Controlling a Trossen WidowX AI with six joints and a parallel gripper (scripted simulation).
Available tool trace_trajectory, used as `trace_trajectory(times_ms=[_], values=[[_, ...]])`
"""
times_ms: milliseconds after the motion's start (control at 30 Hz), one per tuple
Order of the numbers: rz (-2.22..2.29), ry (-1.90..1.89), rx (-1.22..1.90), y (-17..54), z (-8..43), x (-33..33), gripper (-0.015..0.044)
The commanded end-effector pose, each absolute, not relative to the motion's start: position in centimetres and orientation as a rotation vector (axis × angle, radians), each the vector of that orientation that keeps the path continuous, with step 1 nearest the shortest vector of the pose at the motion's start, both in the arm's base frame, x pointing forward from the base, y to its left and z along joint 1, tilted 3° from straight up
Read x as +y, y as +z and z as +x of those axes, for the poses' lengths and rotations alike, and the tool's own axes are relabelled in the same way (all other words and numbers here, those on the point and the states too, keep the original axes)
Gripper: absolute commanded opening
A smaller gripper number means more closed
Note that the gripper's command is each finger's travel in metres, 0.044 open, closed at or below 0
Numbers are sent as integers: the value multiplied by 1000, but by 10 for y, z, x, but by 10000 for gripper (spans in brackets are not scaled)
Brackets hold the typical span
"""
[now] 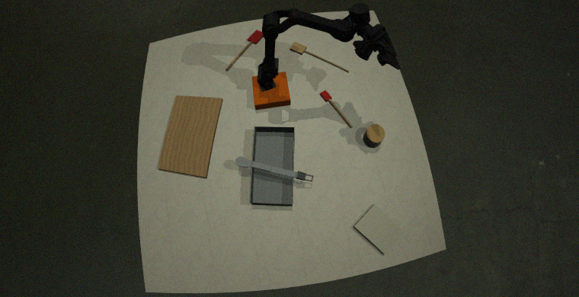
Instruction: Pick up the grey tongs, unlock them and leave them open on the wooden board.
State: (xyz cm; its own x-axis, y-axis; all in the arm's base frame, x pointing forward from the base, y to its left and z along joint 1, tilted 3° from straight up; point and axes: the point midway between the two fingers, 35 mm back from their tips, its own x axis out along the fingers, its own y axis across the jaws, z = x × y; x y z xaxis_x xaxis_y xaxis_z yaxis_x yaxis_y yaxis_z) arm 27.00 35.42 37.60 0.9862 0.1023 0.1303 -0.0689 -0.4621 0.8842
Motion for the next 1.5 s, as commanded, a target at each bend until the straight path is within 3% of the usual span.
trace_trajectory(times_ms=[0, 167, 367, 733, 1100, 1467], values=[[2030, 197, 23, 375, 271, 354, 374], [1657, 133, -3, 355, 310, 333, 260], [951, 11, 46, 310, 375, 283, 260], [179, -79, 249, 246, 428, 196, 260], [-502, -22, 567, 176, 442, 92, 260], [-1013, 264, 895, 110, 411, -6, 260]])
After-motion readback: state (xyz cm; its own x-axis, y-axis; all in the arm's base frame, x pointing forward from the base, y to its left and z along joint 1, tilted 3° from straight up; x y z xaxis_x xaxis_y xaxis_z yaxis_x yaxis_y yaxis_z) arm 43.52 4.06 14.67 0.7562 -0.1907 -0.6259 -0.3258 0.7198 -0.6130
